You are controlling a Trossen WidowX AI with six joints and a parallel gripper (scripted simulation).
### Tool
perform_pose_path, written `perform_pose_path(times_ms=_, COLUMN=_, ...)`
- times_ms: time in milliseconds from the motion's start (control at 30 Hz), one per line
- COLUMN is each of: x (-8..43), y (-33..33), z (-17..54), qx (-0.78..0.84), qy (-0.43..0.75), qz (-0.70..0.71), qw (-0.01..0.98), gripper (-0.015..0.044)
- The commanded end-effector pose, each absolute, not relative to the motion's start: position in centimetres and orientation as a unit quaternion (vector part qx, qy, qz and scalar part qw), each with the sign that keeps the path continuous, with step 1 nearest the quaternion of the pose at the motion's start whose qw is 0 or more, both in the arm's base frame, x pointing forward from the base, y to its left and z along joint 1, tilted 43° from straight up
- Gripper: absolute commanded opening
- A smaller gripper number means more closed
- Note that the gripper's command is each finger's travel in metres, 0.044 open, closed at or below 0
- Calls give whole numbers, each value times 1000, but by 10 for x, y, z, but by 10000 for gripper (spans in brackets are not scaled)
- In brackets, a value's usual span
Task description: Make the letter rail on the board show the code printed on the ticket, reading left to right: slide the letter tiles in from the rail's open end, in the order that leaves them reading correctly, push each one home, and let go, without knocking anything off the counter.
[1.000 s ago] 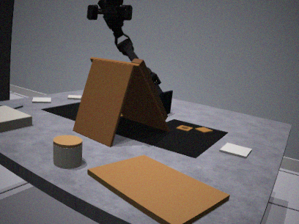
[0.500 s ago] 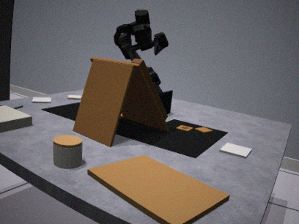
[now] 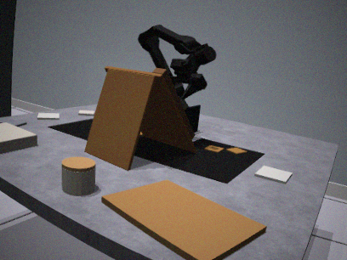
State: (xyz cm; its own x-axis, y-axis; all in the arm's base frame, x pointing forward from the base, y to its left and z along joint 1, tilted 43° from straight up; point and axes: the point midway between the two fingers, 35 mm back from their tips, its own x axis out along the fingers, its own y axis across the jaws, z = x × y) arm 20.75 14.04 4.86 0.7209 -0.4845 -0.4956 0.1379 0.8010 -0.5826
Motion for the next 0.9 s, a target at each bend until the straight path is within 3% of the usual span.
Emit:
perform_pose_path(times_ms=0, x=191, y=120, z=51, qx=-297, qy=242, qz=-198, qw=902, gripper=440)
perform_pose_path(times_ms=533, x=192, y=123, z=52, qx=-305, qy=250, qz=-195, qw=898, gripper=440)
perform_pose_path(times_ms=867, x=216, y=175, z=89, qx=-496, qy=366, qz=-76, qw=784, gripper=440)
